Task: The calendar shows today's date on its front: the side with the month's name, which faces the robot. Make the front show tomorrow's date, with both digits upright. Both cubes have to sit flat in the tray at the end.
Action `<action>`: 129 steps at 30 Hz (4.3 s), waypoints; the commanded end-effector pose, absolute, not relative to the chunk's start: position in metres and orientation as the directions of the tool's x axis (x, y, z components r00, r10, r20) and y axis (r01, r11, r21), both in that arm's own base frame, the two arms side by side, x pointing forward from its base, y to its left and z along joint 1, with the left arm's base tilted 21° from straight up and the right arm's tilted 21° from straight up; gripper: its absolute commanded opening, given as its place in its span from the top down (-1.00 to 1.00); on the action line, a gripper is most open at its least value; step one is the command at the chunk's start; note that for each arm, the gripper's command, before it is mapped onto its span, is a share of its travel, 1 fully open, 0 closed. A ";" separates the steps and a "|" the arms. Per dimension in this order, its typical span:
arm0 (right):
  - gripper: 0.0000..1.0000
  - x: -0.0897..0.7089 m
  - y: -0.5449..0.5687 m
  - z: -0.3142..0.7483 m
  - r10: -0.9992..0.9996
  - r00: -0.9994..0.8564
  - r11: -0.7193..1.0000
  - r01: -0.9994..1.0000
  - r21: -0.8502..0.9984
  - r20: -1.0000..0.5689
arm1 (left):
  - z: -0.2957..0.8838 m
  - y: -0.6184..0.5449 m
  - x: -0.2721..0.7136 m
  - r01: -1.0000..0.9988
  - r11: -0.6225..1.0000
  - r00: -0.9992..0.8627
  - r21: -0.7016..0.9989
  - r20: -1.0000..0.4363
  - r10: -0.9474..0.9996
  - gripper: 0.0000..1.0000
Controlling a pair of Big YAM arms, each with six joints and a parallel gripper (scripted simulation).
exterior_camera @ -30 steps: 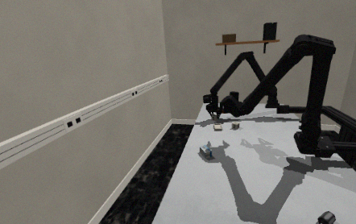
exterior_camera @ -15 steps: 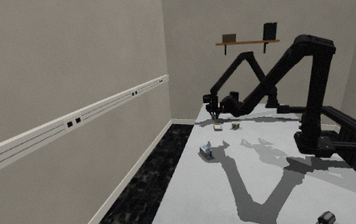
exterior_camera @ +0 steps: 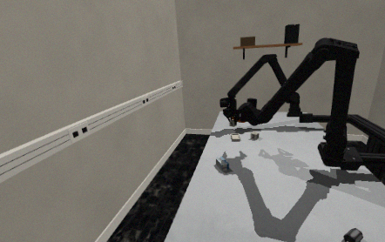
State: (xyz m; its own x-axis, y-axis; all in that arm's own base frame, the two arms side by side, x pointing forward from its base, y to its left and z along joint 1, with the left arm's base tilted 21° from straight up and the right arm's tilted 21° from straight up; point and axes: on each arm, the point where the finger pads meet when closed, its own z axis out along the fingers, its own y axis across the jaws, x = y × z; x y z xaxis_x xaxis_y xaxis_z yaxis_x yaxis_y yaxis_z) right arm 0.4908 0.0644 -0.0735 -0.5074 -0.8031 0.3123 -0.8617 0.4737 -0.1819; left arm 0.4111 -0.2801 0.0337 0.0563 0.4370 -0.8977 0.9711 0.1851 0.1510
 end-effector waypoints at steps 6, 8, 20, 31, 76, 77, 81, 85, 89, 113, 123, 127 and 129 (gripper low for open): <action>0.19 0.504 0.092 -0.040 -0.754 -0.608 0.556 -0.793 -0.251 0.248 | 0.043 -0.308 0.436 0.969 0.172 0.093 0.179 -0.904 0.417 -1.00; 0.19 0.502 0.082 -0.052 -0.677 -0.697 0.645 -0.716 -0.266 0.237 | 0.051 -0.315 0.435 0.967 0.186 0.084 0.175 -0.905 0.417 -1.00; 0.19 0.495 0.067 -0.074 -0.287 -0.952 0.889 -0.305 -0.342 0.103 | 0.047 -0.348 0.412 0.947 0.286 -0.022 0.144 -0.863 0.504 -1.00; 0.19 0.494 0.063 -0.084 0.012 -1.000 0.935 0.015 -0.356 -0.013 | 0.048 -0.375 0.394 0.910 0.389 -0.104 0.140 -0.834 0.542 -1.00; 0.19 0.499 0.060 -0.085 0.031 -0.999 0.934 0.038 -0.354 -0.025 | 0.027 -0.408 0.406 0.835 0.487 -0.118 0.257 -0.780 0.615 -1.00; 0.19 0.499 0.060 -0.085 0.031 -0.999 0.934 0.038 -0.354 -0.025 | 0.024 -0.406 0.410 0.843 0.475 -0.112 0.253 -0.781 0.615 -1.00; 0.19 0.499 0.060 -0.085 0.031 -0.999 0.934 0.038 -0.354 -0.025 | 0.012 -0.399 0.424 0.874 0.425 -0.085 0.236 -0.786 0.612 -1.00; 0.19 0.499 0.060 -0.085 0.031 -0.999 0.934 0.038 -0.354 -0.025 | 0.000 -0.390 0.438 0.901 0.375 -0.056 0.220 -0.796 0.603 -1.00; 0.19 0.499 0.060 -0.085 0.031 -0.999 0.934 0.038 -0.354 -0.025 | -0.011 -0.380 0.451 0.923 0.326 -0.026 0.206 -0.810 0.587 -1.00; 0.19 0.499 0.060 -0.085 0.031 -0.999 0.934 0.038 -0.354 -0.025 | -0.038 -0.351 0.470 0.970 0.205 0.010 0.129 -0.867 0.498 -1.00; 0.19 0.508 0.062 -0.083 0.042 -0.998 0.936 0.058 -0.347 -0.052 | -0.041 -0.350 0.468 0.971 0.206 0.003 0.123 -0.865 0.502 -1.00; 0.19 0.497 0.059 -0.093 0.042 -0.999 0.934 0.050 -0.353 -0.031 | -0.041 -0.350 0.468 0.971 0.206 0.003 0.123 -0.865 0.502 -1.00; 0.19 0.489 0.057 -0.100 0.037 -0.999 0.933 0.040 -0.357 -0.017 | -0.041 -0.350 0.468 0.971 0.206 0.003 0.123 -0.865 0.502 -1.00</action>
State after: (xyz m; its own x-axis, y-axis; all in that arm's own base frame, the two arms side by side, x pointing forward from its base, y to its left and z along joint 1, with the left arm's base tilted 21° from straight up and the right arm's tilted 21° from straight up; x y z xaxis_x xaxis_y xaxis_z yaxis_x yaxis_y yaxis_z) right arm 0.4934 0.0679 -0.0820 -0.9997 0.0033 -0.0229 0.0112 0.9361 -0.3515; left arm 0.4530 -0.3329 -0.0486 -0.0465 0.5160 -0.8553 0.9703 0.2267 0.0840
